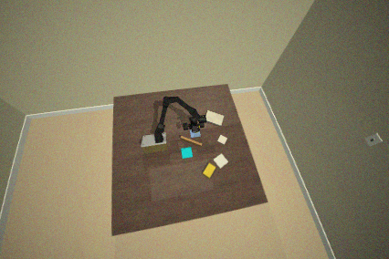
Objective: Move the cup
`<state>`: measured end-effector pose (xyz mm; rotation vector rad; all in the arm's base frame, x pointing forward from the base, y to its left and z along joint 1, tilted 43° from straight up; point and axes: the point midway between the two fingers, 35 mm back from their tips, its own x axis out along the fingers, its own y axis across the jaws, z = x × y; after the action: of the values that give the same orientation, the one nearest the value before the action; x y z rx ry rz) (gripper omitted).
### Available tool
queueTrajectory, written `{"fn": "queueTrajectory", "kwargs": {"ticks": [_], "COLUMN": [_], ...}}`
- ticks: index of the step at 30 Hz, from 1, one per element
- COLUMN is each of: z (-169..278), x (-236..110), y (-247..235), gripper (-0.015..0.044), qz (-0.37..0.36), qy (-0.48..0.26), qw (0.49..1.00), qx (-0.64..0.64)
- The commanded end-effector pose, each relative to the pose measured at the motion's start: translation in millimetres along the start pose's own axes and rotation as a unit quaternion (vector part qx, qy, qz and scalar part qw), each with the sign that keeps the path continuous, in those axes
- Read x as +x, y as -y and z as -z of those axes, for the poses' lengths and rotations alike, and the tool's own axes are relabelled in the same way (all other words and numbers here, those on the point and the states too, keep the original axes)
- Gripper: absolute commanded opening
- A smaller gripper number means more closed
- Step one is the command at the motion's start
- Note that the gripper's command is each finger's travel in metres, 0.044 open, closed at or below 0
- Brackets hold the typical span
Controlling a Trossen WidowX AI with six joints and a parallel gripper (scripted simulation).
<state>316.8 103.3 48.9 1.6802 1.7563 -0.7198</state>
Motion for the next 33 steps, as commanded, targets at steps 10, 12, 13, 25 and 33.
{"fn": "queueTrajectory", "kwargs": {"ticks": [10, 12, 13, 25, 33], "z": [0, -1, -2, -28, -49], "x": [0, 0, 0, -1, -2], "y": [0, 0, 1, 16, 29], "gripper": [0.0, 0.0, 0.0, 0.0, 0.0], "qz": [0.0, 0.0, 0.0, -0.001, -0.001], "qy": [0.0, 0.0, 0.0, 0.0, 0.0], "qw": [1.0, 1.0, 1.0, 1.0, 1.0], "qx": [0.002, 0.002, 0.001, -0.001, -0.001]}}
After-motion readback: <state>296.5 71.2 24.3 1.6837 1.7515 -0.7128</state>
